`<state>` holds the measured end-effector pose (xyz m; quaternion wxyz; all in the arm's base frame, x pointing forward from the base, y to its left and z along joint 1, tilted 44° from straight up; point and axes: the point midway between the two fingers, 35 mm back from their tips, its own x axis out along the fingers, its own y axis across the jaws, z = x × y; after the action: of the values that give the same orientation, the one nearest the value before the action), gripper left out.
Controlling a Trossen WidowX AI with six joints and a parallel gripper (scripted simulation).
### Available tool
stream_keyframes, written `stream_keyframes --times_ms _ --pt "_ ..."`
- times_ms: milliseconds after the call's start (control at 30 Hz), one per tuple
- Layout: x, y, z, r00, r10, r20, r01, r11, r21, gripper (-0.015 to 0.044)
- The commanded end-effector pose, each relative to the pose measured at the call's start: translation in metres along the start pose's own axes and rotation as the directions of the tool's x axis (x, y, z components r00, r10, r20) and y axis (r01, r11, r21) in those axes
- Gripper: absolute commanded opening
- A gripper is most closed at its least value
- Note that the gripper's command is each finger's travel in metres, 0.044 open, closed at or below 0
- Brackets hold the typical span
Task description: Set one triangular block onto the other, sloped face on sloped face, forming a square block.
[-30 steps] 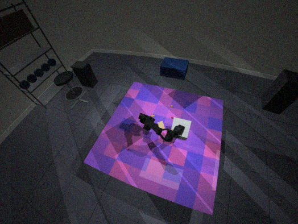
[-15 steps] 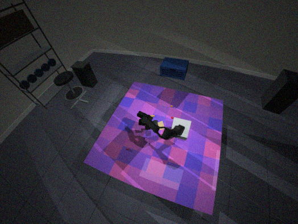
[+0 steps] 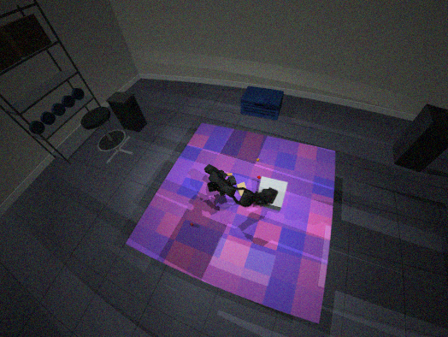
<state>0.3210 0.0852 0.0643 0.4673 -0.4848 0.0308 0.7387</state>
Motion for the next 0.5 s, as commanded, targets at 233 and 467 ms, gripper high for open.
stream_keyframes --times_ms 233,467 --pt "-0.005 0.005 -0.001 1.000 0.003 0.021 -0.001 0.998 -0.063 0.0000" --pt "-0.021 0.035 0.003 1.000 0.009 0.009 -0.009 0.998 -0.059 0.0000"
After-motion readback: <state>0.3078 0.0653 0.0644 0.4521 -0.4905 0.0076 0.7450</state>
